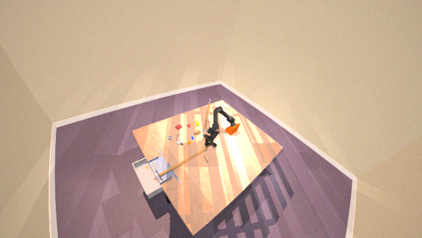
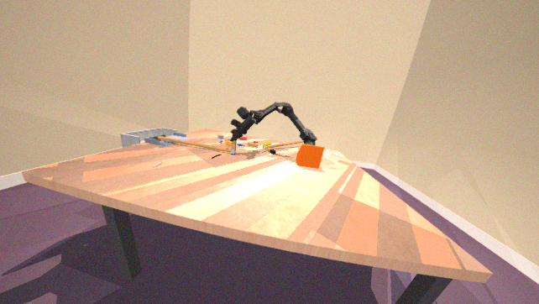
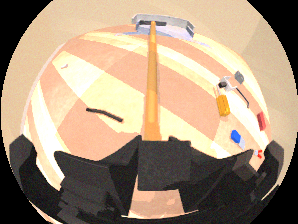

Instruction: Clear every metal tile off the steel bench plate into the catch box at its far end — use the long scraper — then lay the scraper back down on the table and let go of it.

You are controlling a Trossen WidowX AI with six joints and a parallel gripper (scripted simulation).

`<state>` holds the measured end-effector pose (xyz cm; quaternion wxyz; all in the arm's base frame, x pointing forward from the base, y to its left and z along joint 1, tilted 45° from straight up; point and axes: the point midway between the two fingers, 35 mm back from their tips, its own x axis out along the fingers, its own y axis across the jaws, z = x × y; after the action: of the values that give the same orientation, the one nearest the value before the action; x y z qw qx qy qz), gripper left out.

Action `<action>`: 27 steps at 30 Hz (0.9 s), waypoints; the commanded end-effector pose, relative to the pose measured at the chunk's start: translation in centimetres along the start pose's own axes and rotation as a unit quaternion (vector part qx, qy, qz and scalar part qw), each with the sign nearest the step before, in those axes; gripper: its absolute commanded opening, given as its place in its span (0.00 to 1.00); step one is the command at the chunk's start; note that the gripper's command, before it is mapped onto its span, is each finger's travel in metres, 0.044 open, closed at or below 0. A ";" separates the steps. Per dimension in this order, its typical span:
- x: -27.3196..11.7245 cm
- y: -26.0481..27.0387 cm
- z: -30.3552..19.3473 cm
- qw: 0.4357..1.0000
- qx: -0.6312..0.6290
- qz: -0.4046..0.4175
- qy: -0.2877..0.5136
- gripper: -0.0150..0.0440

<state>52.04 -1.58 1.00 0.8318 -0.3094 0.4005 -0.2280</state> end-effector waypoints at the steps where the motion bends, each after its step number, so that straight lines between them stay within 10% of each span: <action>1: 0.3 -0.1 0.9 1.000 0.002 0.002 -0.005 0.25; 27: 1.4 -0.1 1.9 1.000 0.000 0.000 -0.002 0.25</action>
<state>54.34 -1.98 1.27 0.8324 -0.3099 0.3995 -0.2268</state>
